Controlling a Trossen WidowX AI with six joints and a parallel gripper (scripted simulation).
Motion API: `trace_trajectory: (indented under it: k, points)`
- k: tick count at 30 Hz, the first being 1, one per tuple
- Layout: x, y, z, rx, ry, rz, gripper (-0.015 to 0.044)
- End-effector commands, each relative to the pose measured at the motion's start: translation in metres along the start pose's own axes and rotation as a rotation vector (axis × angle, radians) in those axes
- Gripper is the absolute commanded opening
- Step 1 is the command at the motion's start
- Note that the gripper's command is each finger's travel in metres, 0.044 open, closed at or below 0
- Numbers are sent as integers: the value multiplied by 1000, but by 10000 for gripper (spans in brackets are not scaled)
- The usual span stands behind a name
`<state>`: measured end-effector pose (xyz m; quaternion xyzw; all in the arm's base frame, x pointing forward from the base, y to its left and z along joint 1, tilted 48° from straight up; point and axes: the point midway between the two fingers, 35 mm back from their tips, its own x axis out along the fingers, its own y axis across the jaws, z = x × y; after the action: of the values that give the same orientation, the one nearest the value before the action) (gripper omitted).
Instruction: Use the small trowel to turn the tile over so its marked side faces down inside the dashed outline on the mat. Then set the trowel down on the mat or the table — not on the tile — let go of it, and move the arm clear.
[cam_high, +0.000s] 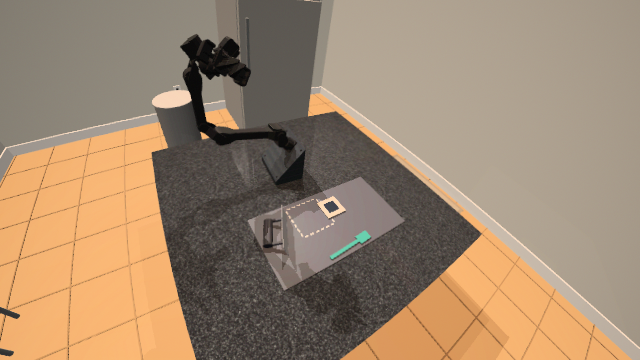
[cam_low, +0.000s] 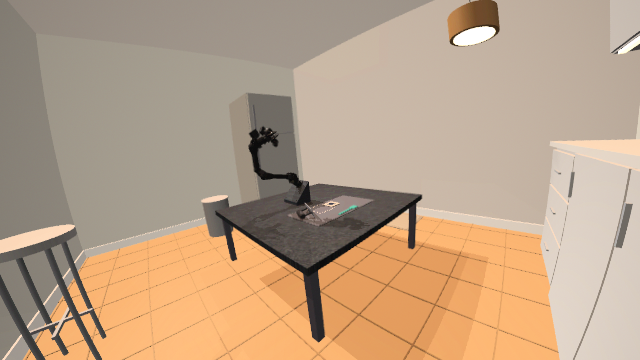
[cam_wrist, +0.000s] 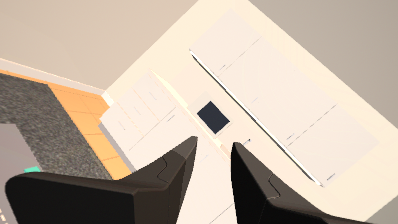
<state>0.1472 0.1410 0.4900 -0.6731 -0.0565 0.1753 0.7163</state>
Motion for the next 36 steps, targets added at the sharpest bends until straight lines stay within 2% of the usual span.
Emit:
trace_trajectory:
  k: [1, 18, 36]
  points:
    - [21, 6, 2, 39, 90, 29, 100]
    - [104, 32, -32, 236, 412, 108, 100]
    - [178, 59, -139, 440, 866, 114, 100]
